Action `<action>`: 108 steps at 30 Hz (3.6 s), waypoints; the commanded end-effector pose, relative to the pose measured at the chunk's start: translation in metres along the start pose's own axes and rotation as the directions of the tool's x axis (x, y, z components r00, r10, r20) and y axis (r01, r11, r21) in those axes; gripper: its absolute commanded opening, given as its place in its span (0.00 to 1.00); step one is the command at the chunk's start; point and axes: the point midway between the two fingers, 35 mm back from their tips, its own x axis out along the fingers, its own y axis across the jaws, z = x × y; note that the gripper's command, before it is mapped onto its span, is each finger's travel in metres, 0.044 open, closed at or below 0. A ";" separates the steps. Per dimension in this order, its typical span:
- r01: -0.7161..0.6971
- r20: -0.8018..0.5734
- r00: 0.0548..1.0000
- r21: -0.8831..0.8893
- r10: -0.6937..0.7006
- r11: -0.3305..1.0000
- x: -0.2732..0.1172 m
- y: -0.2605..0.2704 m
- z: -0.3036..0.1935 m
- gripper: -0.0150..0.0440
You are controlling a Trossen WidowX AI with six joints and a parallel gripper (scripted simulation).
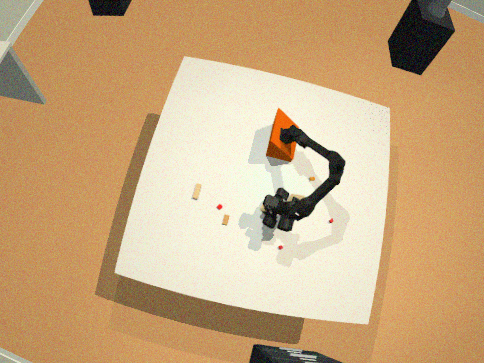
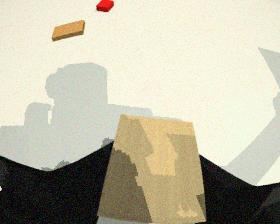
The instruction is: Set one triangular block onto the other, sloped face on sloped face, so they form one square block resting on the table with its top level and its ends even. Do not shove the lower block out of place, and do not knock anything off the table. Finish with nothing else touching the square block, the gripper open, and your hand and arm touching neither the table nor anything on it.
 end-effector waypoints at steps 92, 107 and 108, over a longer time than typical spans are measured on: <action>-0.007 -0.909 0.417 0.001 0.004 1.000 0.013 0.000 -0.036 1.00; -0.011 -0.908 0.419 0.001 0.006 1.000 0.012 0.002 -0.036 0.69; -0.011 -0.908 0.419 0.001 0.006 1.000 0.012 0.002 -0.036 0.64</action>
